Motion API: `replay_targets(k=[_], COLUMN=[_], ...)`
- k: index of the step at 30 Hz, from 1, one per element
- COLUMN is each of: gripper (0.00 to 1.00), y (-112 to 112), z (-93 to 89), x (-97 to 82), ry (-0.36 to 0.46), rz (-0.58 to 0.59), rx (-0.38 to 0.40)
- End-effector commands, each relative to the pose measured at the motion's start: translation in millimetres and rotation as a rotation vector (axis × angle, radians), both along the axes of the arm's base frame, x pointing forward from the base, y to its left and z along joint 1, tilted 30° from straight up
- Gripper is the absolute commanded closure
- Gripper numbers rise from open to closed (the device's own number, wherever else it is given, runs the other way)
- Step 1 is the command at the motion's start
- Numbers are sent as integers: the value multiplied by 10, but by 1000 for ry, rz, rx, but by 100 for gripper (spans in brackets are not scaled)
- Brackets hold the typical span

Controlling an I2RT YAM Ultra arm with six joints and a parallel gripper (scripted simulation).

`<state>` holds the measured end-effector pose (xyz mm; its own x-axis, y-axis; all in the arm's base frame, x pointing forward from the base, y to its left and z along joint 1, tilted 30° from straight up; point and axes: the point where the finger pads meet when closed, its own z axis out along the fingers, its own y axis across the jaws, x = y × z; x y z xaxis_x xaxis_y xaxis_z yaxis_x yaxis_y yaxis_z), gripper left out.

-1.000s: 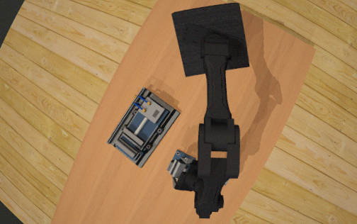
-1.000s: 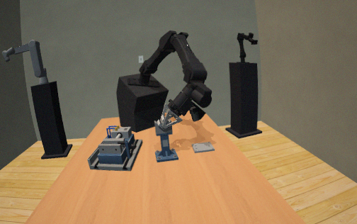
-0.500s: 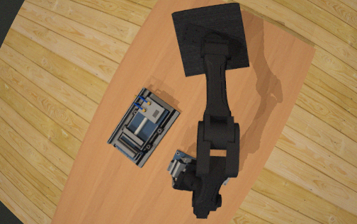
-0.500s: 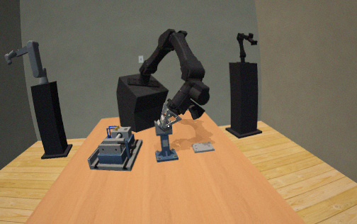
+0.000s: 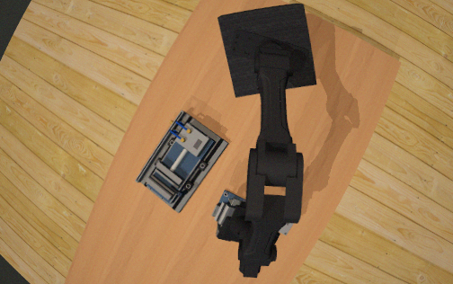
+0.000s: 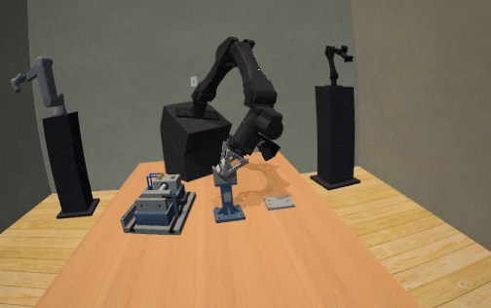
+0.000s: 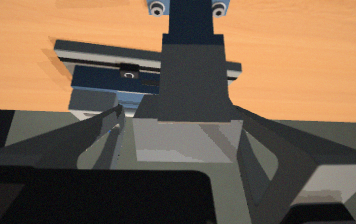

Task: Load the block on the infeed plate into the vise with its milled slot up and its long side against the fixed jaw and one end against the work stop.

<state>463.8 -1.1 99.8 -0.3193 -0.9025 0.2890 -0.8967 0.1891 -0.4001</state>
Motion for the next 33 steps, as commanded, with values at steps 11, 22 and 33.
replay_targets(k=[11,22,33], gripper=[19,19,19], y=[-52,-53,-53], z=[143,143,162], x=[14,13,26], ry=[-60,-78,-102], rz=[49,87,128], rx=[117,196,281])
